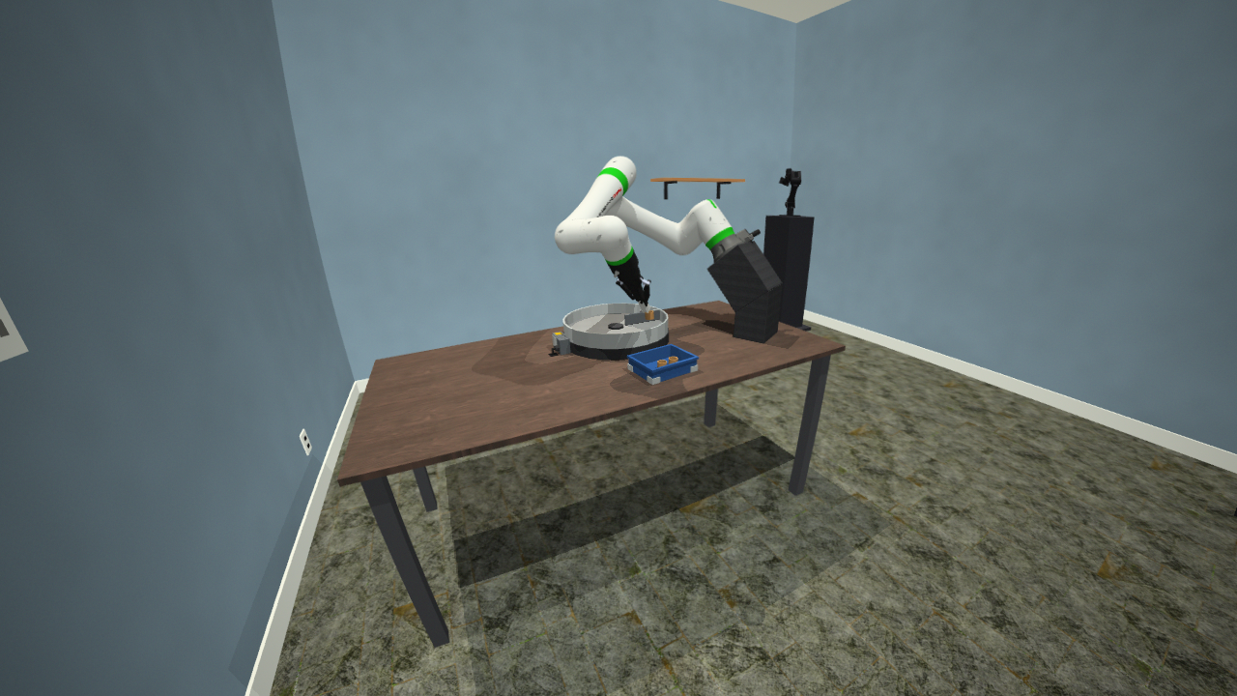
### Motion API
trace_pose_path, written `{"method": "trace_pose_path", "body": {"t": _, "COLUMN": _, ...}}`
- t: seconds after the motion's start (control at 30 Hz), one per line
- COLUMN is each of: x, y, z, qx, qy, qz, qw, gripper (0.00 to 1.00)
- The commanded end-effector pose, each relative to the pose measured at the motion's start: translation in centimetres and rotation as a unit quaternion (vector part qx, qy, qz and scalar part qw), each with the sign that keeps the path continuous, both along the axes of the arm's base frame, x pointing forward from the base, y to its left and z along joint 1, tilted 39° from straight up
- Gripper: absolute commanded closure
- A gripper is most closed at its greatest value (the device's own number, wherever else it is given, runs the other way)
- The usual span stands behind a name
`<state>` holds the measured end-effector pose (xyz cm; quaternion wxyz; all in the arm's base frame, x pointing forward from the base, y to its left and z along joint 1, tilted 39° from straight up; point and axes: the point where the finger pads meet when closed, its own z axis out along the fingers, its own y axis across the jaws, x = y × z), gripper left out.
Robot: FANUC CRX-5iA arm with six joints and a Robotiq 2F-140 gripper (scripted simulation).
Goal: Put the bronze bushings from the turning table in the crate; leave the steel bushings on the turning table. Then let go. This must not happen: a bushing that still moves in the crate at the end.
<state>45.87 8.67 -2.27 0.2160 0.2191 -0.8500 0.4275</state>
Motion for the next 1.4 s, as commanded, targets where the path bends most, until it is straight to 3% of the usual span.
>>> {"method": "trace_pose_path", "body": {"t": 0.0, "x": 2.1, "y": 3.7, "z": -1.7, "qx": -0.006, "qy": 0.004, "qz": -0.005, "qw": 1.0, "gripper": 1.0}}
{"method": "trace_pose_path", "body": {"t": 0.23, "x": 5.1, "y": 10.1, "z": -4.6, "qx": -0.006, "qy": 0.004, "qz": -0.005, "qw": 1.0, "gripper": 1.0}}
{"method": "trace_pose_path", "body": {"t": 0.5, "x": 6.9, "y": 14.1, "z": -6.4, "qx": -0.006, "qy": 0.004, "qz": -0.005, "qw": 1.0, "gripper": 1.0}}
{"method": "trace_pose_path", "body": {"t": 1.37, "x": 7.8, "y": 16.1, "z": -7.3, "qx": -0.006, "qy": 0.004, "qz": -0.005, "qw": 1.0, "gripper": 1.0}}
